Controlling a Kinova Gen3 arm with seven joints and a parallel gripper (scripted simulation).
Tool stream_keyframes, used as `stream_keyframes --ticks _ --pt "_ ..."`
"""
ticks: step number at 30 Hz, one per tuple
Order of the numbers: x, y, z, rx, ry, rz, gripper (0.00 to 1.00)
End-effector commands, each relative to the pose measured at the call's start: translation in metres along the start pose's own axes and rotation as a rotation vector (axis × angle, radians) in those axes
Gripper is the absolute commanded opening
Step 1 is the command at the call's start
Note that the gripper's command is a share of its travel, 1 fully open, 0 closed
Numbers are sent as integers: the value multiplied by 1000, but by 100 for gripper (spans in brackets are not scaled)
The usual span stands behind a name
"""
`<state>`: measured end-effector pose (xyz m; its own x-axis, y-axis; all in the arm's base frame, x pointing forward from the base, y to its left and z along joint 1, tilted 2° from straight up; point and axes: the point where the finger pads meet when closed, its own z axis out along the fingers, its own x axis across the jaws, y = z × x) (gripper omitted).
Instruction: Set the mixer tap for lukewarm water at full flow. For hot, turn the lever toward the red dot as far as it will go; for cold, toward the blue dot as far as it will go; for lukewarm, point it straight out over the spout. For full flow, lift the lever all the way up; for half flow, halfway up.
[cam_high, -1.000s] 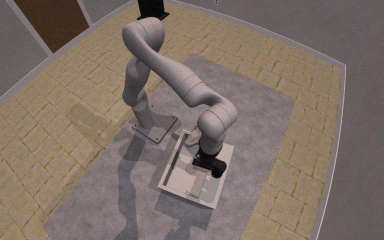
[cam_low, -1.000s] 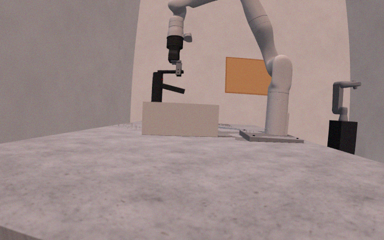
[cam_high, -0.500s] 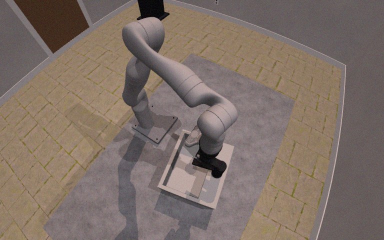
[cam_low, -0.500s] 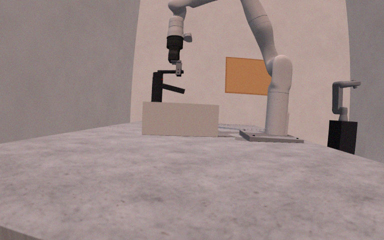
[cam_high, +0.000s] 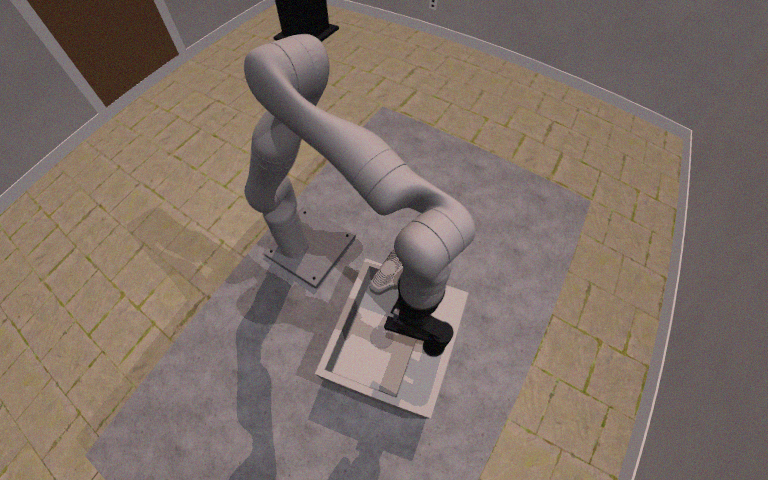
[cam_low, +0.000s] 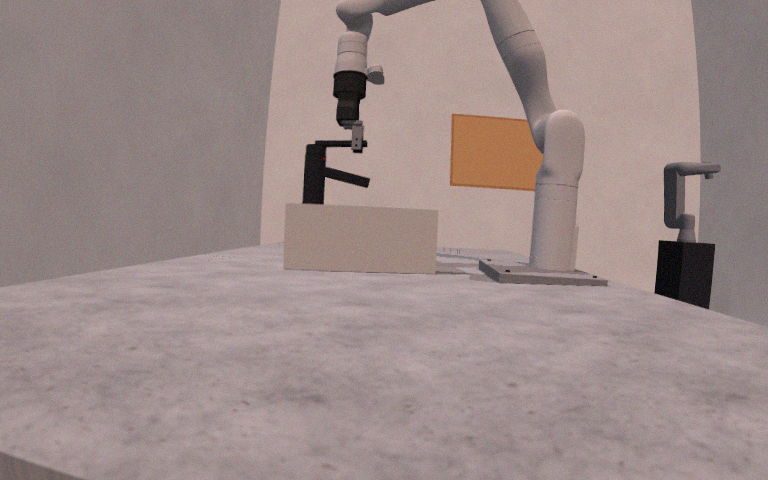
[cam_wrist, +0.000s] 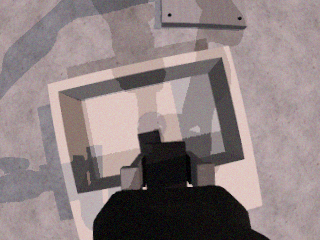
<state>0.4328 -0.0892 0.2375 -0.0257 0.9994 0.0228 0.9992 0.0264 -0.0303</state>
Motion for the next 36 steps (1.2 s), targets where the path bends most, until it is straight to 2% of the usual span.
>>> stream_keyframes --ticks 1,15,36 --pt "0 0 -1 -2 0 -2 0" --pt "-14 1 -1 -2 0 -150 0" --pt "-15 1 -1 -2 0 -156 0"
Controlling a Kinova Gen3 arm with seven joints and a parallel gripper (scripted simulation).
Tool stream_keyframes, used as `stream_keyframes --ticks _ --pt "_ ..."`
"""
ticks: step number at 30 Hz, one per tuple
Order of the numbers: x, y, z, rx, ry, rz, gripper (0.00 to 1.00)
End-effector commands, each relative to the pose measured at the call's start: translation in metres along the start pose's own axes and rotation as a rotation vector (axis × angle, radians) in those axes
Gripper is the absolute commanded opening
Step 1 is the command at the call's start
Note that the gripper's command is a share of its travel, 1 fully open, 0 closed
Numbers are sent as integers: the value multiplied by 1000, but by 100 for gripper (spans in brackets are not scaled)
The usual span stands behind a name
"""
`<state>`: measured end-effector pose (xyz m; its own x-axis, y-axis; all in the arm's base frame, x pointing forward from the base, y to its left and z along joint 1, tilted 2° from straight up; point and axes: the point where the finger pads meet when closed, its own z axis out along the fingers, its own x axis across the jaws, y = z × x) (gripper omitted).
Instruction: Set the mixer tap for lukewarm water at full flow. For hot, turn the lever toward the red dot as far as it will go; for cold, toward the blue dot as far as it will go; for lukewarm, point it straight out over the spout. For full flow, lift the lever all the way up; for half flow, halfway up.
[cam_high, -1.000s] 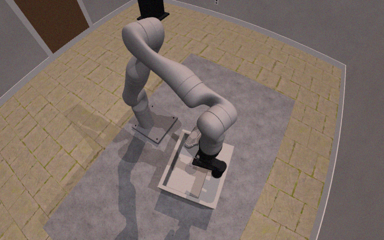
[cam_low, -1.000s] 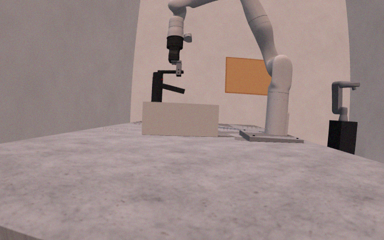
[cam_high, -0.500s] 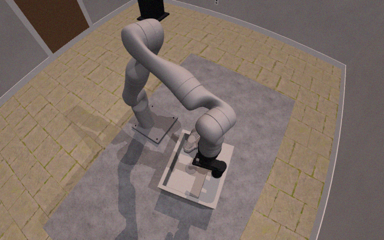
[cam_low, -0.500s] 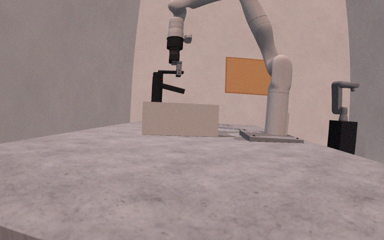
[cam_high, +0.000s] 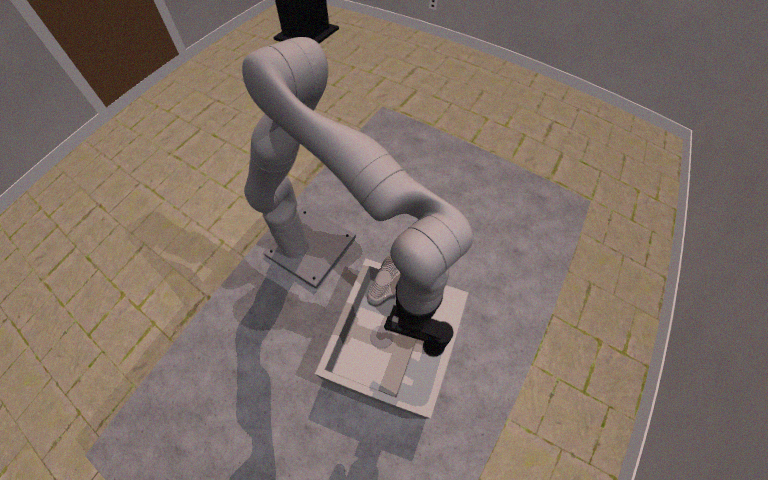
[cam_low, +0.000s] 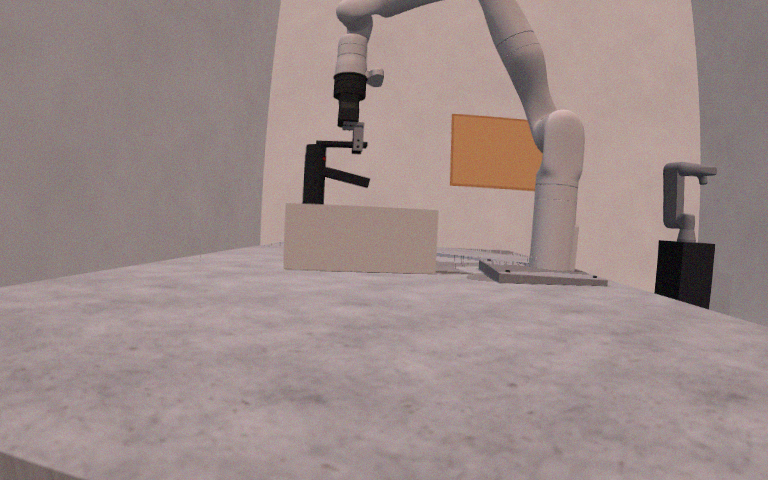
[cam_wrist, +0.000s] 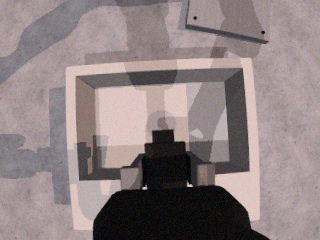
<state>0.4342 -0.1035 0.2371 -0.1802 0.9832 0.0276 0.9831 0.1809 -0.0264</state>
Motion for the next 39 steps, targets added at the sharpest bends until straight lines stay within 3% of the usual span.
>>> stream_keyframes --ticks 1,16,17,39 --pt "0 0 -1 -2 -1 -1 0" --pt "0 0 -1 -2 -1 -1 0" --pt "0 0 -1 -2 -1 -1 100" --pt "0 0 -1 -2 -1 -1 100"
